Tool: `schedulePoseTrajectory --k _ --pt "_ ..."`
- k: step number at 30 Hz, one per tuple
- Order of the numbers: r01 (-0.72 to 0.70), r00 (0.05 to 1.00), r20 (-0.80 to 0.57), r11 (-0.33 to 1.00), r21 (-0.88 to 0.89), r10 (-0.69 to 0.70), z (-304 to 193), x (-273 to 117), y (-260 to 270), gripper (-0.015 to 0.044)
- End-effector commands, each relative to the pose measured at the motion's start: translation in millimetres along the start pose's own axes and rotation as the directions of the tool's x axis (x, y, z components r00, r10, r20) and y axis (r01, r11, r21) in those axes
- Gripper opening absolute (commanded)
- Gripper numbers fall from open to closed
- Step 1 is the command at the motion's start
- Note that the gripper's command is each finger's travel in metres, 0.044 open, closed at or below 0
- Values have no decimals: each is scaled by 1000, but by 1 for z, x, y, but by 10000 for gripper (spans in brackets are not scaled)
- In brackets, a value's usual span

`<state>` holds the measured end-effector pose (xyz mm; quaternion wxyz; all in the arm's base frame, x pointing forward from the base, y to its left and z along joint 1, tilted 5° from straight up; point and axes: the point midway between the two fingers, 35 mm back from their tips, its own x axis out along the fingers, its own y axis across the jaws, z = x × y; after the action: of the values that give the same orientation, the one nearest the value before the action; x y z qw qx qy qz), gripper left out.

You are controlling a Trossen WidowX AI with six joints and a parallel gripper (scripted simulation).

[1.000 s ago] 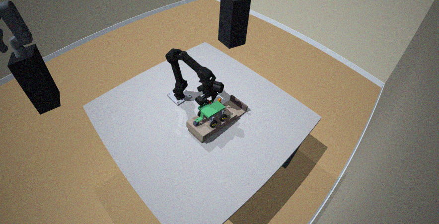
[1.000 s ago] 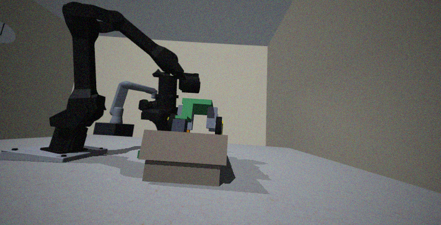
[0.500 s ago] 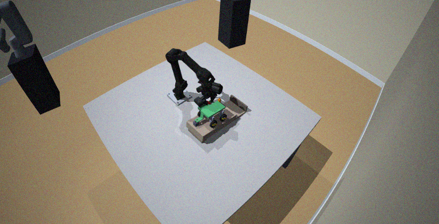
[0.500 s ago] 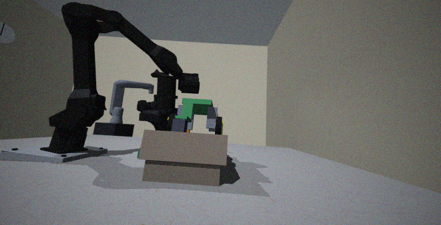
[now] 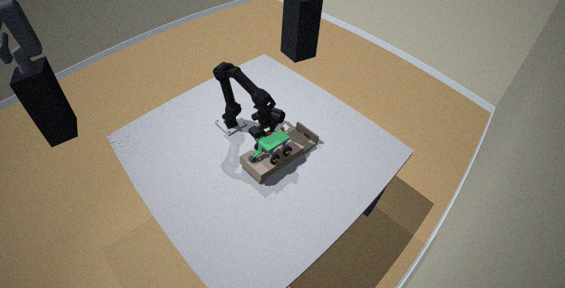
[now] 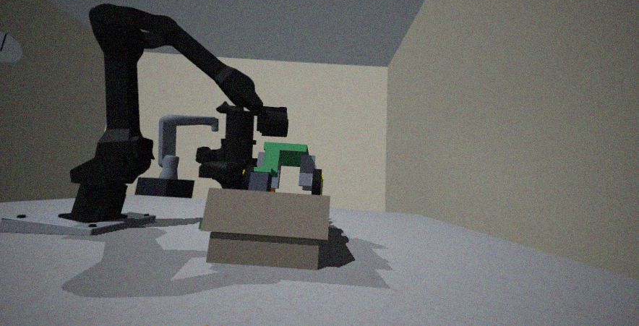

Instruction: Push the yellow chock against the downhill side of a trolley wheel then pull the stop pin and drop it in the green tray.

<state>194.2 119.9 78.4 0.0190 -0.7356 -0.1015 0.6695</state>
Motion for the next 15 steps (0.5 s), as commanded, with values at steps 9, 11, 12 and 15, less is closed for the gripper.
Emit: schedulePoseTrajectory --k 9,11,12,15 --pt "4 1000 3 1000 -6 -4 1 5 7 190" --pt "4 1000 3 1000 -6 -4 1 5 8 190" --pt "4 1000 3 1000 -6 -4 1 5 8 190" --pt "4 1000 3 1000 -6 -4 1 6 10 190"
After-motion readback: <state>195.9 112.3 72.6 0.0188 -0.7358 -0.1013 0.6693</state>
